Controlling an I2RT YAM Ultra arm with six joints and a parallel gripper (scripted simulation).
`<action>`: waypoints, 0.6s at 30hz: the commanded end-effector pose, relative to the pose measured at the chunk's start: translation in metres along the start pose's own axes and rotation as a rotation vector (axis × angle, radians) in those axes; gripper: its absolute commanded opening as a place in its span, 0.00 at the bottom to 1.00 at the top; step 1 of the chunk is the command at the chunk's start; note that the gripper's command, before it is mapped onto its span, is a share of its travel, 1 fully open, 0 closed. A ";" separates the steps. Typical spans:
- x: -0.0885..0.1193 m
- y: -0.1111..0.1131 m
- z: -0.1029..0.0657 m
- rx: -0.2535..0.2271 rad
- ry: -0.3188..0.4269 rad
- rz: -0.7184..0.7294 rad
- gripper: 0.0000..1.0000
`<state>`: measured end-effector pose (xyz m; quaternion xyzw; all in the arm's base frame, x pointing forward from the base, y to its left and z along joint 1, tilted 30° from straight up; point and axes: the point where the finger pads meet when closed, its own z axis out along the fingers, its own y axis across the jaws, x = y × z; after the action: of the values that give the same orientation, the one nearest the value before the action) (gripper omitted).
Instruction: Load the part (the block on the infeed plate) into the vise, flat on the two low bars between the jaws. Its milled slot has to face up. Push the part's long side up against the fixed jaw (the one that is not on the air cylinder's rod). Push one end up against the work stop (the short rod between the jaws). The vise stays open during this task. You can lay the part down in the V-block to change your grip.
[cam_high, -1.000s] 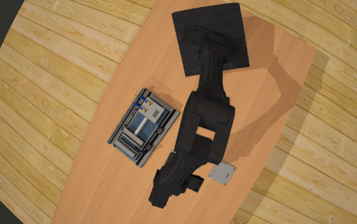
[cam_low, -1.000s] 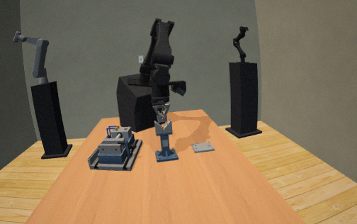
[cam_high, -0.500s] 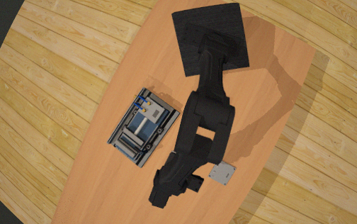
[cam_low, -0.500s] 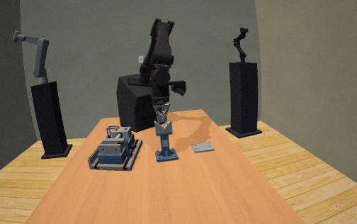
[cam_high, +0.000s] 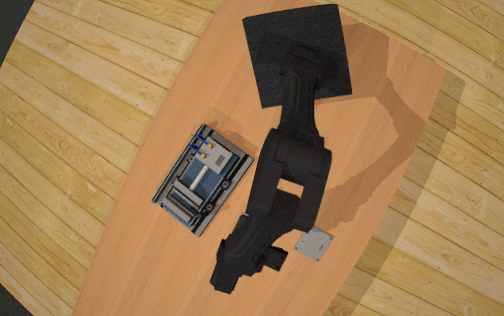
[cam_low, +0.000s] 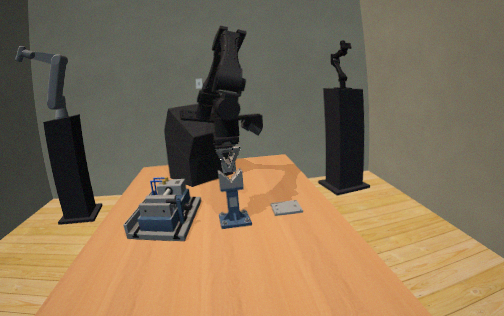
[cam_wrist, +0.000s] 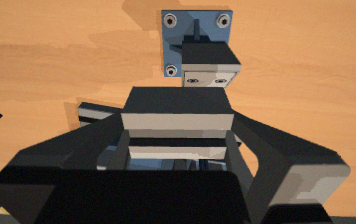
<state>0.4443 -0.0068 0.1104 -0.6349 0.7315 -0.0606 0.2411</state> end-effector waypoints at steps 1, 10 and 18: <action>-0.006 -0.016 -0.024 0.060 -0.003 -0.005 0.00; -0.006 -0.016 -0.024 0.061 -0.003 -0.005 0.00; -0.004 -0.016 -0.027 0.062 -0.002 -0.004 0.00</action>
<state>0.4440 -0.0067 0.1102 -0.6349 0.7317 -0.0600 0.2405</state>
